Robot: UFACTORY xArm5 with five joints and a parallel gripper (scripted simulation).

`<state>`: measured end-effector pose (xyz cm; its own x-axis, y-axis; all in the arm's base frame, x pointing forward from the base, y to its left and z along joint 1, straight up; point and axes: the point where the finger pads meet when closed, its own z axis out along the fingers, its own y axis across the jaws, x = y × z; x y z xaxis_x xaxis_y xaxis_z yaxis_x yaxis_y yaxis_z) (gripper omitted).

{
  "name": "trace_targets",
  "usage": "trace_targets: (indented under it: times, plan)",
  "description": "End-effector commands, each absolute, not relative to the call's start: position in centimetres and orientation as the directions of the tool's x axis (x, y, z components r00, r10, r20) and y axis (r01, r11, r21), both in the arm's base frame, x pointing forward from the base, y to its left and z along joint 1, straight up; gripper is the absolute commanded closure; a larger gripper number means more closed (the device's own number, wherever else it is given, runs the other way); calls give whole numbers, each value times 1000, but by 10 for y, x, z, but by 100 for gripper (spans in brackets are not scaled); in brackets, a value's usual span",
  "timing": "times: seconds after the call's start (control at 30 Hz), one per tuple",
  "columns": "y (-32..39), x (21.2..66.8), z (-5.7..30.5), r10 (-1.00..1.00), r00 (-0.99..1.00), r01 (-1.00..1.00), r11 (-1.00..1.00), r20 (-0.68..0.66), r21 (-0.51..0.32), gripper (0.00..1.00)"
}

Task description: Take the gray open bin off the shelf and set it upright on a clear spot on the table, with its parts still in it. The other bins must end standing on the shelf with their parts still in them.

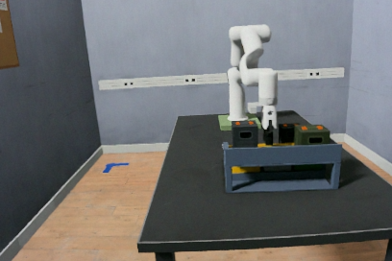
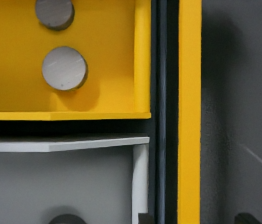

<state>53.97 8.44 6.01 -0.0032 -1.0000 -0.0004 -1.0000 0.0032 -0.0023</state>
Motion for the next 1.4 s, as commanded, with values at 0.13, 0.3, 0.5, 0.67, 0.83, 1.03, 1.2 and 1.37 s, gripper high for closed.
trace_targets:
  times: [0.13,0.3,0.5,0.67,0.83,1.03,1.2,1.37]
  plan:
    - [85,541,58,-1000,-3,-1000,3,2,-8,52]
    - [85,541,55,-1000,-3,-1000,3,2,-8,52]
    - [85,541,52,-1000,-3,-1000,3,2,-8,52]
    - [85,541,50,-1000,-3,-1000,3,2,-8,52]
    - [85,541,50,-1000,-3,-1000,3,2,-8,52]
    - [85,541,50,-1000,-3,-1000,3,2,-8,52]
    - [85,541,50,-1000,-3,-1000,3,2,-8,52]
    - [85,541,50,-1000,-3,-1000,3,2,-8,52]
